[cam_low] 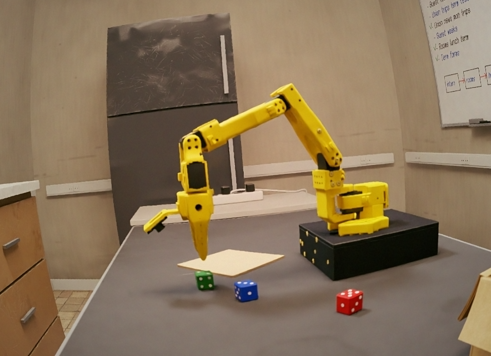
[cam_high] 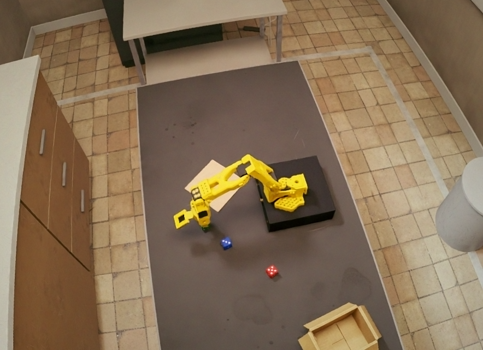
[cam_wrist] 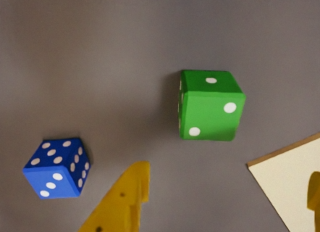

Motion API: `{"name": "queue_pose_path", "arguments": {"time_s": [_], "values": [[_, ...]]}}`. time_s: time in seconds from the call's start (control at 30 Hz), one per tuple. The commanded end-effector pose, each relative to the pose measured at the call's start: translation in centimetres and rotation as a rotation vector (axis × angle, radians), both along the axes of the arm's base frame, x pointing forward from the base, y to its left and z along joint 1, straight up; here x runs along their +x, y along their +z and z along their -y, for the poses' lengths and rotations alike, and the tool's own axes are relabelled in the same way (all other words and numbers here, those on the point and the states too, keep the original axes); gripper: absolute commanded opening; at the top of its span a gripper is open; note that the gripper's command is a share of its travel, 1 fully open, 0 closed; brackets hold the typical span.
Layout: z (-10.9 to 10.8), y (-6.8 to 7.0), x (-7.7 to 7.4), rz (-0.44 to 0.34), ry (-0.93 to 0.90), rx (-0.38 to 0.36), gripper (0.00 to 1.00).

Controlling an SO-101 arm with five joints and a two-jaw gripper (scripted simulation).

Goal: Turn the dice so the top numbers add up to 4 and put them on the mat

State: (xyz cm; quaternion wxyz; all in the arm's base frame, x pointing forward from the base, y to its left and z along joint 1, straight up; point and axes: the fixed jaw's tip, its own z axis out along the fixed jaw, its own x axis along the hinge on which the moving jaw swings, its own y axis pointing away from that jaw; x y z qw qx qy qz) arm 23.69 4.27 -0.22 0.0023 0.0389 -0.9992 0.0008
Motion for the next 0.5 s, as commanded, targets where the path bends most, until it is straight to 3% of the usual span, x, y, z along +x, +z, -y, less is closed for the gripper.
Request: {"name": "queue_pose_path", "arguments": {"time_s": [0.0,0.47], "values": [[-0.15,-0.21,-0.12,-0.013,-0.004,-0.001,0.31],[-0.16,-0.66,-0.08,-0.013,-0.004,-0.001,0.31]]}}
